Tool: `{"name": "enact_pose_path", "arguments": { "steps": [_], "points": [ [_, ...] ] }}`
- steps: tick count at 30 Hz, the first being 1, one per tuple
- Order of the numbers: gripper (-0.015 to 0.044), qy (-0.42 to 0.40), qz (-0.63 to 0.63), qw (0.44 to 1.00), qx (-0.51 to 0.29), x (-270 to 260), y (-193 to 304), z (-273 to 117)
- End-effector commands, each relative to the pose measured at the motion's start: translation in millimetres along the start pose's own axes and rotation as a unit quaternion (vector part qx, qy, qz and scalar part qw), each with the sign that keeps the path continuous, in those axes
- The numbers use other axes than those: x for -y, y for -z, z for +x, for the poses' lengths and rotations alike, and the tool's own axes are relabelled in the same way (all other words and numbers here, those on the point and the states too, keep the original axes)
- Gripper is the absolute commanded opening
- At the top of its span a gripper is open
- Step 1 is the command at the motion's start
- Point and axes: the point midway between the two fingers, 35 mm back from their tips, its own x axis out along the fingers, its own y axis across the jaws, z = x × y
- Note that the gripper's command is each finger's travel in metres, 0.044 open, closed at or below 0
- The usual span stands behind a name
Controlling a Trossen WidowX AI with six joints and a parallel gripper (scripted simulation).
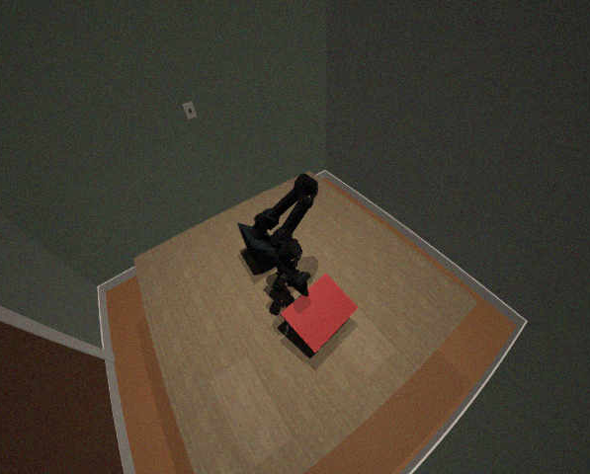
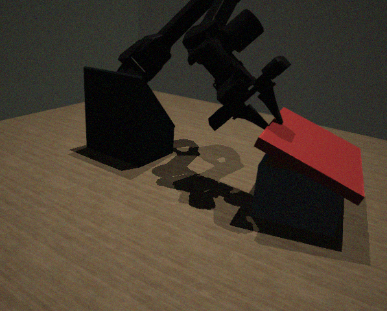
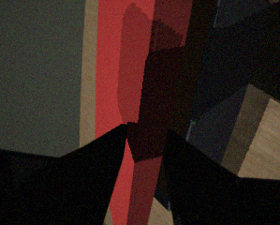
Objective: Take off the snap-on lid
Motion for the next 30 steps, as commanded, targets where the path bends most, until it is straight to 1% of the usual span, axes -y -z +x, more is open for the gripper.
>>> {"name": "enact_pose_path", "arguments": {
  "steps": [1, 30],
  "points": [
    [0.0000, -0.007, -0.006, 1.000, 0.001, -11, 0, -3],
    [0.0000, -0.007, -0.007, 1.000, 0.001, -53, 0, -13]
  ]
}}
